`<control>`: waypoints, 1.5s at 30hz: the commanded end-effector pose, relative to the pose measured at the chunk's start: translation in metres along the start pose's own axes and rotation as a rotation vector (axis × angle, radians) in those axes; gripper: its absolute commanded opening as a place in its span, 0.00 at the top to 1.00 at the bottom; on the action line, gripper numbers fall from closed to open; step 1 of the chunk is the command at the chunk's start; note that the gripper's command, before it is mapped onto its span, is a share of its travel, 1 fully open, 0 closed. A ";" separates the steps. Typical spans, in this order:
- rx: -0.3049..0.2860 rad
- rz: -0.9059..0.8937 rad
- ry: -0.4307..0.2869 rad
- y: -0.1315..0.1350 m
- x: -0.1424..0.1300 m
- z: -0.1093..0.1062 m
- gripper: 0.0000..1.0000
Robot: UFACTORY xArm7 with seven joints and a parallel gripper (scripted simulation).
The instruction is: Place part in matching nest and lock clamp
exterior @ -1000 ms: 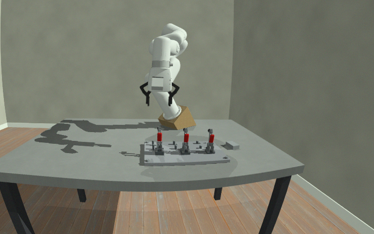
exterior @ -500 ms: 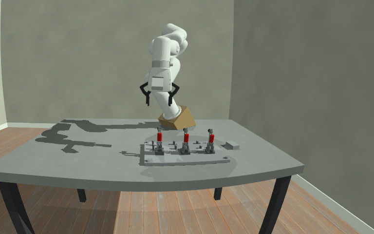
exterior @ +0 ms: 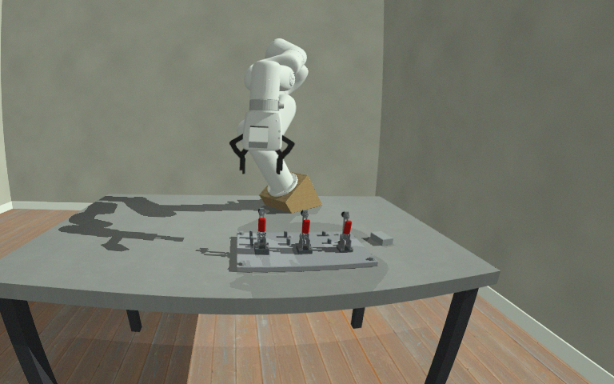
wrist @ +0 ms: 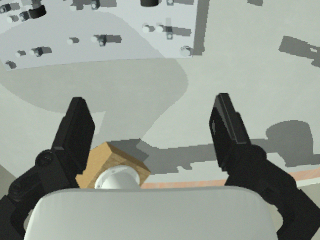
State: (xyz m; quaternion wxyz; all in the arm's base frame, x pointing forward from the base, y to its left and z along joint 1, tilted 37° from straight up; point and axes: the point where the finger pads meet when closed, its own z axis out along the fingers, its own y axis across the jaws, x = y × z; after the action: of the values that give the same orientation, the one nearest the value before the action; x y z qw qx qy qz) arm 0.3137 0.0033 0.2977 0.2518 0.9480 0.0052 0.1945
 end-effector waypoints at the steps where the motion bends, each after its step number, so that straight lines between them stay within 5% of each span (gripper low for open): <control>1: 0.000 -0.001 0.004 0.000 0.001 -0.001 0.00; 16: 0.000 -0.001 0.004 -0.039 0.000 -0.001 0.00; 45: 0.000 -0.001 0.004 -0.298 -0.007 -0.001 0.00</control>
State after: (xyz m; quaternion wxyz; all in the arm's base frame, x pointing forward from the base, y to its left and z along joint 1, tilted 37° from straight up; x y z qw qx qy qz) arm 0.3270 0.2396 0.1641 0.2502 0.9484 0.0072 0.1947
